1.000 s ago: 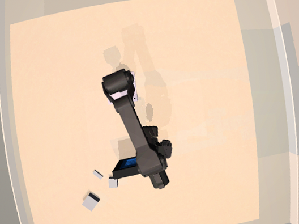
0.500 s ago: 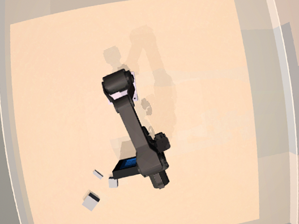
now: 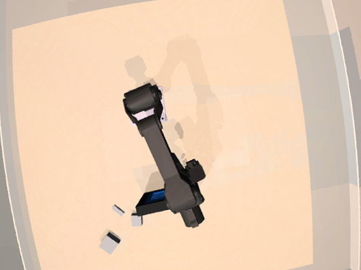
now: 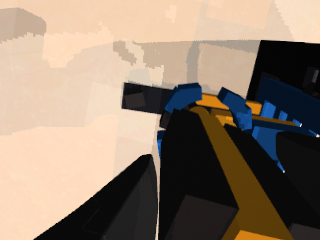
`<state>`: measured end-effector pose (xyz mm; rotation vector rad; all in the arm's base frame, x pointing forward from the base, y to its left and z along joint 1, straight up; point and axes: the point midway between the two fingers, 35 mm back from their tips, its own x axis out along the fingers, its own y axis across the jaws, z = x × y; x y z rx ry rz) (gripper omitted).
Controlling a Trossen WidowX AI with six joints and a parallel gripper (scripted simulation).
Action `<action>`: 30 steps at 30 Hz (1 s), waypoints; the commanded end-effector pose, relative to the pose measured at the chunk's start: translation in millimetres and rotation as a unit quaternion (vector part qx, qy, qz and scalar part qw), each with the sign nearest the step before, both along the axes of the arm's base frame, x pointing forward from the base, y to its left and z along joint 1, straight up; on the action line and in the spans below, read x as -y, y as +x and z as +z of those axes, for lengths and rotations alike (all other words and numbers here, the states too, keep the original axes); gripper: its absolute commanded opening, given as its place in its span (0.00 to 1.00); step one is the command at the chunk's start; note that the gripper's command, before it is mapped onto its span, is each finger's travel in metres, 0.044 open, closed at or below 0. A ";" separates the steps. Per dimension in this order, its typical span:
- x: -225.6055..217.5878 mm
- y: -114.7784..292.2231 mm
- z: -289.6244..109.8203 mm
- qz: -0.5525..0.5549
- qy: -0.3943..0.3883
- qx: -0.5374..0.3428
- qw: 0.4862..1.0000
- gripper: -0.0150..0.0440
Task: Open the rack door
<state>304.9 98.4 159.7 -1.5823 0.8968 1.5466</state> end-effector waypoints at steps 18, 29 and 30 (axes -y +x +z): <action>0.7 -0.3 -1.4 -0.395 0.009 -0.005 0.919 0.76; 0.7 -0.3 -1.4 -0.627 0.017 -0.008 0.779 0.76; 0.7 -0.3 -1.4 -0.646 0.017 -0.008 0.763 0.76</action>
